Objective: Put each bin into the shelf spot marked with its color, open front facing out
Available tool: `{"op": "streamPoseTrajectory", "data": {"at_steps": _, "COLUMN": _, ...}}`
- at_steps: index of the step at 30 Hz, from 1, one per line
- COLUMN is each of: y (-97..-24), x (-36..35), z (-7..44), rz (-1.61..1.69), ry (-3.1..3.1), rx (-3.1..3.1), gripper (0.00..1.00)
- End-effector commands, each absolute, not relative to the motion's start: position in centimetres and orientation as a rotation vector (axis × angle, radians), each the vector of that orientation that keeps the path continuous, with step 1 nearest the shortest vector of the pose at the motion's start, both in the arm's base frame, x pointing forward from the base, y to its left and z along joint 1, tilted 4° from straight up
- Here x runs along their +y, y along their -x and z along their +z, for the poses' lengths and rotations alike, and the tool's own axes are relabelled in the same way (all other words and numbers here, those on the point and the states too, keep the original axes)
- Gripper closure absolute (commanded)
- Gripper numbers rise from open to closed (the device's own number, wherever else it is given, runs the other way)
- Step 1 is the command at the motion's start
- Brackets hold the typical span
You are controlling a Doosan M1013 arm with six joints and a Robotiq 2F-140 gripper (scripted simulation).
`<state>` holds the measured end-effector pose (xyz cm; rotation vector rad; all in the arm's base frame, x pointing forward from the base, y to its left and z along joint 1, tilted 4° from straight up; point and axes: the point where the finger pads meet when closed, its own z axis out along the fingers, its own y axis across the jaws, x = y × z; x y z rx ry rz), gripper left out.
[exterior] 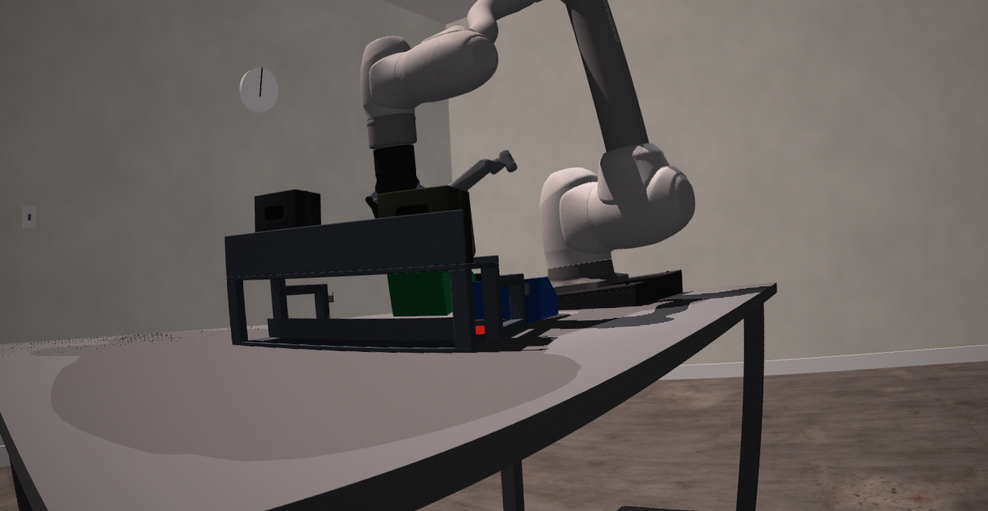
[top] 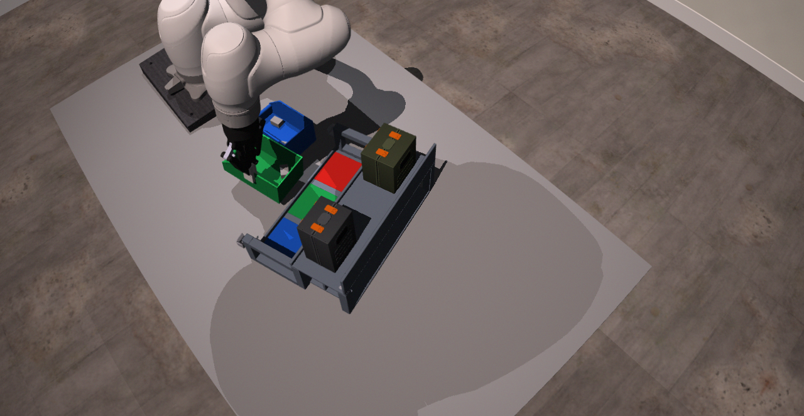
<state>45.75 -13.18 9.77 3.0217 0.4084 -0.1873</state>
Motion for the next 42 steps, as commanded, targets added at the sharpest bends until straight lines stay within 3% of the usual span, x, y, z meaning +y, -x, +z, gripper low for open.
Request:
{"op": "streamPoseTrajectory", "data": {"at_steps": 1, "y": -45.79, "x": -13.16, "z": 9.82, "rz": -0.205, "ry": -3.019, "rx": 0.407, "gripper": 0.9}}
{"op": "streamPoseTrajectory", "data": {"at_steps": 42, "y": -46.0, "x": -13.09, "z": 9.94, "rz": -0.246, "ry": -3.013, "rx": 0.405, "gripper": 0.9}}
